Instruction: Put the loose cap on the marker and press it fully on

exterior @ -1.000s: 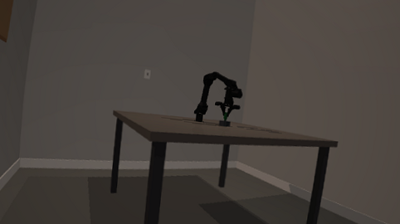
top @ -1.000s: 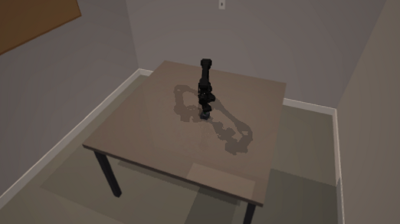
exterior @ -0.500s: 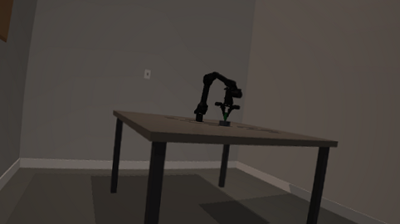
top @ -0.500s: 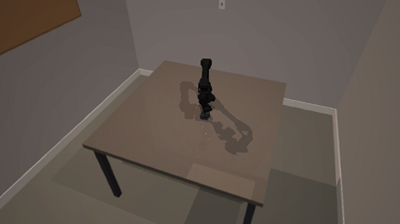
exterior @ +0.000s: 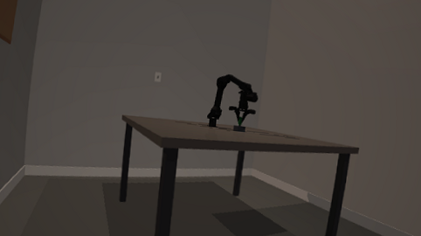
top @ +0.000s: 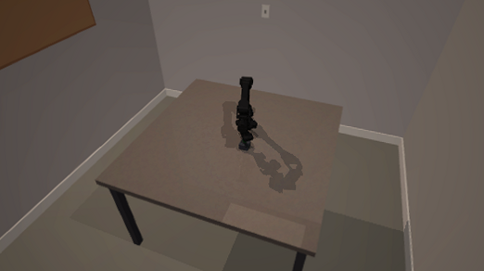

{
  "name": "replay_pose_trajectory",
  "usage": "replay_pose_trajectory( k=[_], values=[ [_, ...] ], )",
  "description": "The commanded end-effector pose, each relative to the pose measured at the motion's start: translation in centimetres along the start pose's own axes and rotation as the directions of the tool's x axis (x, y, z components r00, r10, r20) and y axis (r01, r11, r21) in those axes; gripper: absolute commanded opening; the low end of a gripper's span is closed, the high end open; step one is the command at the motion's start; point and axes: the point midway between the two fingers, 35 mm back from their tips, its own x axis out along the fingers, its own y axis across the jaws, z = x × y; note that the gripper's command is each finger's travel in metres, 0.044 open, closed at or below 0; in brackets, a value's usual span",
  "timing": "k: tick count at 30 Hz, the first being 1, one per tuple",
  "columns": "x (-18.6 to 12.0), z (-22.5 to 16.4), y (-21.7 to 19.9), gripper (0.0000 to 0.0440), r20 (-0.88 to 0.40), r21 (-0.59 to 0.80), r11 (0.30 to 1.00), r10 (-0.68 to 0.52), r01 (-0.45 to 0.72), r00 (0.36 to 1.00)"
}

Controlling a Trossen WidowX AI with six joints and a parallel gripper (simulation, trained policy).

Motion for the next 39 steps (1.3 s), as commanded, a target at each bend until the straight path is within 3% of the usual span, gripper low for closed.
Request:
replay_pose_trajectory(
  k=[1,18,24,32,39],
  values=[
    [1.8,-0.5,0.5,0.0111,-0.006,-0.005,0.999,0.053,-0.053,0.999],
    [1.9,-0.4,0.8,0.0148,-0.011,-0.036,0.998,0.049,-0.050,0.999],
    [1.9,0.4,1.6,0.0224,0.019,-0.049,0.997,0.060,-0.059,0.998],
    [1.5,1.0,1.9,0.0428,0.026,-0.066,0.998,0.026,-0.024,0.999],
    [0.1,1.0,1.3,0.0440,0.008,-0.074,0.996,-0.054,0.054,0.999]
  ],
)
